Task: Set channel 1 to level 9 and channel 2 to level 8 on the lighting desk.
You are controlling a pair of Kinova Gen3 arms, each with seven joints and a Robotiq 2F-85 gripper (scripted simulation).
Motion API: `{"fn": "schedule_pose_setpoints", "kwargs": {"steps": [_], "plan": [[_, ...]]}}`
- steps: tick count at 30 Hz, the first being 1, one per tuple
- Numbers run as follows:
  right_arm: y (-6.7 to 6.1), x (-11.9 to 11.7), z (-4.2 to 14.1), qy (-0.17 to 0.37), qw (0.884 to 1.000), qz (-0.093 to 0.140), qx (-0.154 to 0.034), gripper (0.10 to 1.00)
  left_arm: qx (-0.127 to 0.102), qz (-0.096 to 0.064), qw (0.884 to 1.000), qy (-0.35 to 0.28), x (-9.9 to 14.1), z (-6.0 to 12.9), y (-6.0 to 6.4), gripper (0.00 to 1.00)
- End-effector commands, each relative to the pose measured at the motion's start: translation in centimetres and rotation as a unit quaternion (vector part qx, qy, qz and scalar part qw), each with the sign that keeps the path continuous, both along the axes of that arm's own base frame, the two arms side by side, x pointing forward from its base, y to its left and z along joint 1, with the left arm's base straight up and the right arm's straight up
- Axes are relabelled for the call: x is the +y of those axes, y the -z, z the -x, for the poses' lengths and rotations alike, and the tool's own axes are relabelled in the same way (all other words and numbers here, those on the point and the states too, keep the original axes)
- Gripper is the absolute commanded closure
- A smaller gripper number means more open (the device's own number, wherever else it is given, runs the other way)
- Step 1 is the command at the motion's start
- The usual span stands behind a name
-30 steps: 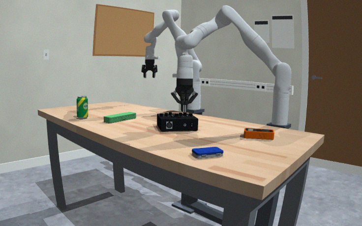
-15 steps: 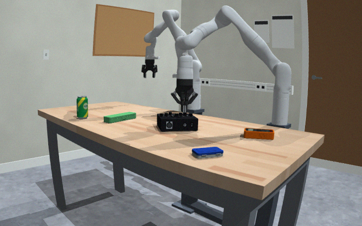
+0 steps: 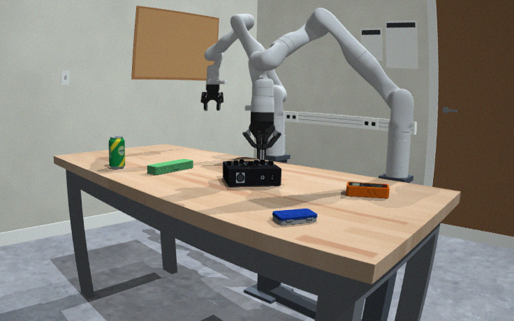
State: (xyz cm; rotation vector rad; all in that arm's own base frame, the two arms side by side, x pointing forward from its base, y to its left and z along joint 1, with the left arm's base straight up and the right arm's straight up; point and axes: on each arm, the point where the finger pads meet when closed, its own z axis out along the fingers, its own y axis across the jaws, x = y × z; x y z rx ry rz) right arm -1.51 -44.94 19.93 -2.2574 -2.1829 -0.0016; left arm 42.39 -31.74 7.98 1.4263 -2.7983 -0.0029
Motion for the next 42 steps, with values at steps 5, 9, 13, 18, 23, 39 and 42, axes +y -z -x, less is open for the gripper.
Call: {"fn": "schedule_pose_setpoints", "kwargs": {"steps": [5, 9, 13, 18, 23, 39, 42], "plan": [[-0.1, 0.0, 0.0, 0.000, 1.000, 0.001, 0.000, 0.099, -0.001, 0.001, 1.000, 0.000, 0.1, -0.1, -0.1, 0.902], [-0.1, 0.0, 0.0, 0.000, 1.000, 0.001, 0.000, 0.099, -0.001, 0.001, 1.000, 0.000, 0.2, -0.2, -0.1, 0.902], [-0.1, 0.0, 0.0, 0.000, 1.000, 0.001, 0.000, 0.099, -0.001, 0.001, 1.000, 0.000, 0.3, -0.3, -0.1, 0.902], [-0.1, 0.0, 0.0, 0.000, 1.000, 0.001, 0.000, 0.099, -0.001, 0.001, 1.000, 0.000, 0.5, -0.4, -0.1, 0.902], [-0.1, 0.0, 0.0, 0.000, 1.000, 0.001, 0.000, 0.099, -0.001, 0.001, 1.000, 0.000, 0.7, -0.6, -0.1, 0.902], [-0.1, 0.0, 0.0, 0.000, 1.000, 0.001, 0.000, 0.099, -0.001, 0.001, 1.000, 0.000, 1.4, -1.1, -0.1, 0.902], [-0.1, 0.0, 0.0, 0.000, 1.000, 0.001, 0.000, 0.099, -0.001, 0.001, 1.000, 0.000, 1.5, -1.1, -0.1, 0.902]]}}
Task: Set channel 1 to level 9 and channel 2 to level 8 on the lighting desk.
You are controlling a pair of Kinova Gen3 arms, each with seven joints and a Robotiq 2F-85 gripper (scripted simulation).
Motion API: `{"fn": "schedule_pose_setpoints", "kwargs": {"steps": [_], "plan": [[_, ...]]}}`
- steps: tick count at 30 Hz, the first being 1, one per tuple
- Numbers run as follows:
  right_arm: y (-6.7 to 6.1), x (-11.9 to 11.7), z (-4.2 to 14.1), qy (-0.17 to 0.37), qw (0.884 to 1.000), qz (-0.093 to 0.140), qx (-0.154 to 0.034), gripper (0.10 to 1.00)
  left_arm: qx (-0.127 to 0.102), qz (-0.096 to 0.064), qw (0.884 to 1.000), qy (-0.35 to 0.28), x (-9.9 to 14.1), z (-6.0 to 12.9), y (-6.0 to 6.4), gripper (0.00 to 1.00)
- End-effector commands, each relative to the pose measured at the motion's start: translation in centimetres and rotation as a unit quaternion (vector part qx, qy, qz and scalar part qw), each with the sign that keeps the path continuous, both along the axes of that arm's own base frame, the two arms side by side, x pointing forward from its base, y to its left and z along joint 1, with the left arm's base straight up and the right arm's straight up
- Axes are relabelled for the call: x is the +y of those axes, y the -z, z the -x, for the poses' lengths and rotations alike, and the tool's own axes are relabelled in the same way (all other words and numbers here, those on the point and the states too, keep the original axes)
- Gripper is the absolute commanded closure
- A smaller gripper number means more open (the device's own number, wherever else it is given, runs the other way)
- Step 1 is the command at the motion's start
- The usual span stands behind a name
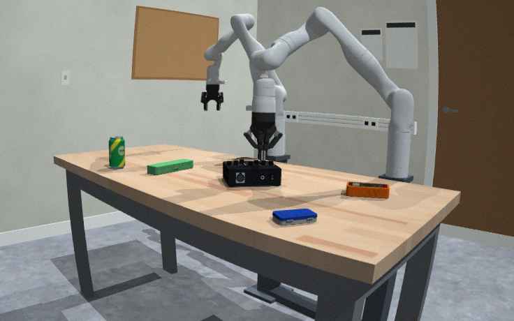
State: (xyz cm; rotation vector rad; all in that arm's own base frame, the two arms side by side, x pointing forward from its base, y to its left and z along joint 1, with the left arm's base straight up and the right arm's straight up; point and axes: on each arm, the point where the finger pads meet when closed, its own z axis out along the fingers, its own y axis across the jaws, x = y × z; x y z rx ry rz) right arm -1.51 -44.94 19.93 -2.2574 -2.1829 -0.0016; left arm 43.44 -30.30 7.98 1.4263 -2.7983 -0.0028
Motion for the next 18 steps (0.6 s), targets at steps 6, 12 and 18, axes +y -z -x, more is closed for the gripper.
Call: {"fn": "schedule_pose_setpoints", "kwargs": {"steps": [6, 12, 18], "plan": [[-0.07, -0.04, 0.00, 0.000, 1.000, 0.001, 0.000, 0.099, -0.001, 0.001, 1.000, 0.000, 0.22, -0.23, -0.09, 0.902], [-0.07, -0.04, 0.00, 0.000, 1.000, 0.001, 0.000, 0.099, -0.001, 0.001, 1.000, 0.000, 0.31, -0.29, -0.09, 0.902], [-0.07, -0.04, 0.00, 0.000, 1.000, 0.001, 0.000, 0.099, -0.001, 0.001, 1.000, 0.000, 0.38, -0.34, -0.09, 0.902]]}}
